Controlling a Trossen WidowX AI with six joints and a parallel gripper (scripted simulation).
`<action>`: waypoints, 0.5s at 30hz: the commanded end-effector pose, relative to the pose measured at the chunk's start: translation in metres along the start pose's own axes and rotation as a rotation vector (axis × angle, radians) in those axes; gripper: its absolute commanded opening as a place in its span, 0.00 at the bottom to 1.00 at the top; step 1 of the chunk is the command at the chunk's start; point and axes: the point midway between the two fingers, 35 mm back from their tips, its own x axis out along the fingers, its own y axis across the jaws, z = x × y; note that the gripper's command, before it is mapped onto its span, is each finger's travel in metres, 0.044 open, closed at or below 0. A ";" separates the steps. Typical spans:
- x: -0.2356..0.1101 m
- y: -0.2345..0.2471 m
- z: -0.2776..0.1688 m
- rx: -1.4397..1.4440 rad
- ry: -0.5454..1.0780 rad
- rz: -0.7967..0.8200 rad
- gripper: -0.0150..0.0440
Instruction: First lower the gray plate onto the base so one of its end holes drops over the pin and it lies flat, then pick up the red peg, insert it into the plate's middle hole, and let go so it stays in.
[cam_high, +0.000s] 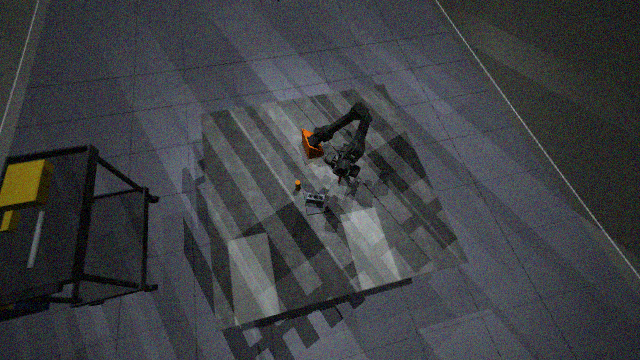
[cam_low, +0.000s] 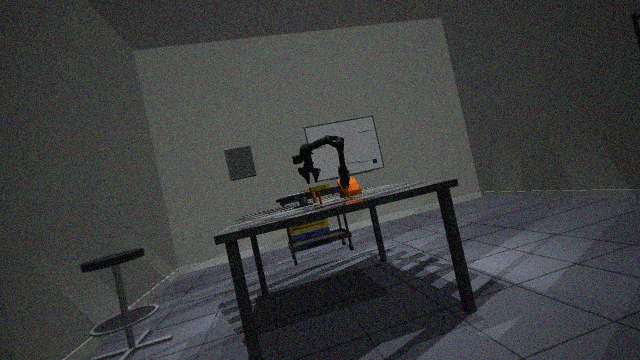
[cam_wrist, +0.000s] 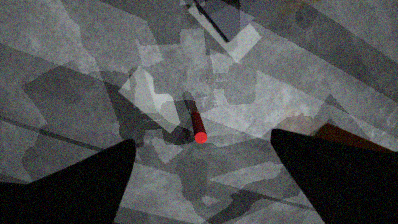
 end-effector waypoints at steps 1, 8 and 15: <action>0.006 -0.002 -0.031 0.330 0.021 0.004 1.00; 0.006 -0.002 -0.031 0.330 0.021 0.004 1.00; 0.037 -0.002 -0.032 0.330 0.021 0.005 1.00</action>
